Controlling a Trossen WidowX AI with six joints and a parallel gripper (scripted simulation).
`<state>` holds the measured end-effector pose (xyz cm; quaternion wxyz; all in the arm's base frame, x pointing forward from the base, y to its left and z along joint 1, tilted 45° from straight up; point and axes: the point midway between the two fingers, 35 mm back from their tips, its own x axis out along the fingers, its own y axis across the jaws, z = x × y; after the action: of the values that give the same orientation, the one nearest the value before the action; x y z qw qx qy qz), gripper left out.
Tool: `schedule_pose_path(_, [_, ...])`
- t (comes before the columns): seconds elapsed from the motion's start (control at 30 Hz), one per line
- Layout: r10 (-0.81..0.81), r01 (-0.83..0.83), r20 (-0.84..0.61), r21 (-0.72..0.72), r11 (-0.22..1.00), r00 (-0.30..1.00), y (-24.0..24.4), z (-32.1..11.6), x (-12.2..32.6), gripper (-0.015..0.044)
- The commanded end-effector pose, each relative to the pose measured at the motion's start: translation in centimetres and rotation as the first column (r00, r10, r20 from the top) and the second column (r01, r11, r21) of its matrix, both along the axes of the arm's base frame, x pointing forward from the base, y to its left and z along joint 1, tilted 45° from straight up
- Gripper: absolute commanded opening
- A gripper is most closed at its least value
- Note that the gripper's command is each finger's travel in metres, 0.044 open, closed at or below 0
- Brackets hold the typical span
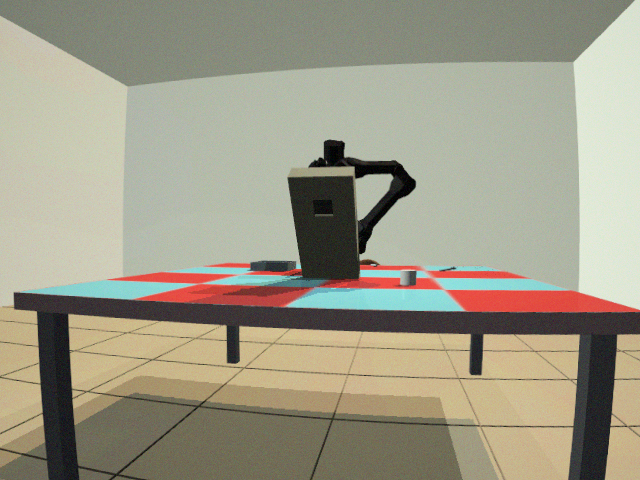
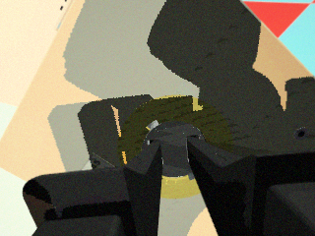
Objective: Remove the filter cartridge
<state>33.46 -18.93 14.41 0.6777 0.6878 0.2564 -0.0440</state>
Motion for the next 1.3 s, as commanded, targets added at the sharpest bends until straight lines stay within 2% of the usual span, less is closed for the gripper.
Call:
schedule_pose_path(0.0, [-0.039, 0.042, -0.039, 0.093, 0.995, 0.998, 0.25, -0.17, 0.45, 0.0])
schedule_pose_path(0.37, [-0.159, 0.222, -0.186, 0.393, 0.892, 0.97, 0.27, -0.19, 0.5, 0.0])
schedule_pose_path(0.73, [-0.219, 0.406, -0.357, 0.619, 0.672, 0.908, 0.27, -0.2, 0.51, 0.0])
schedule_pose_path(1.07, [-0.215, 0.548, -0.507, 0.728, 0.411, 0.835, 0.26, -0.19, 0.49, 0.0])
schedule_pose_path(1.27, [-0.219, 0.53, -0.488, 0.714, 0.456, 0.845, -0.04, -0.03, -0.05, 0.0])
